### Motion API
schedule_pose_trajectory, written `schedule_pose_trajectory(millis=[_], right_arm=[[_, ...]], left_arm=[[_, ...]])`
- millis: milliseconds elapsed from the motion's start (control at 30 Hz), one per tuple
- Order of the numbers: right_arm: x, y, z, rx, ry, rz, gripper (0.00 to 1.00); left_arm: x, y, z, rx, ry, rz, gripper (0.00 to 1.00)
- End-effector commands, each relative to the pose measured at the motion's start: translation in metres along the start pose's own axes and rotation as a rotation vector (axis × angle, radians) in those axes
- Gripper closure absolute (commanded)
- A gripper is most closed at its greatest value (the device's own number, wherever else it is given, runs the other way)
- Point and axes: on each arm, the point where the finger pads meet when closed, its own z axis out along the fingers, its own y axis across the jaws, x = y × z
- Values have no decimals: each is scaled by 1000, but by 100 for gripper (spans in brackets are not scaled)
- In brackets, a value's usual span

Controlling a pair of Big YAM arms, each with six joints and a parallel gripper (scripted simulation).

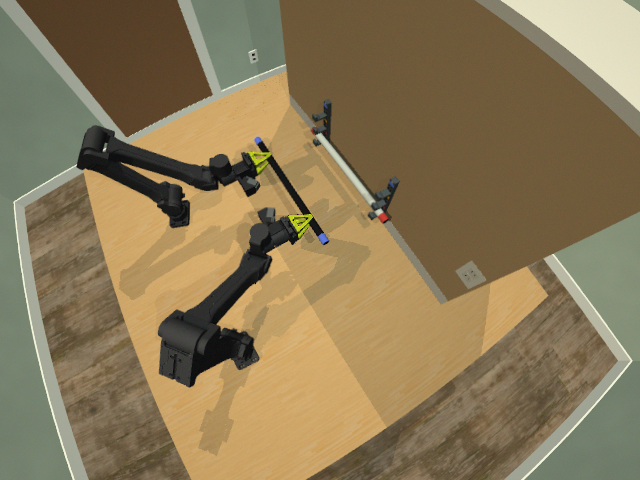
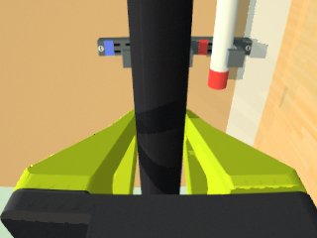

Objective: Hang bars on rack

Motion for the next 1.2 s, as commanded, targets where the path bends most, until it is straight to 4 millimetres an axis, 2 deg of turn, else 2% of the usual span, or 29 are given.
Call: schedule_pose_trajectory(millis=[0, 1167], right_arm=[[4, -26, 3, 62, 20, 42, 100], [4, -12, 6, 62, 20, 42, 100]], left_arm=[[3, 16, 1, -48, 17, -11, 100], [3, 4, 6, -48, 17, -11, 100]])
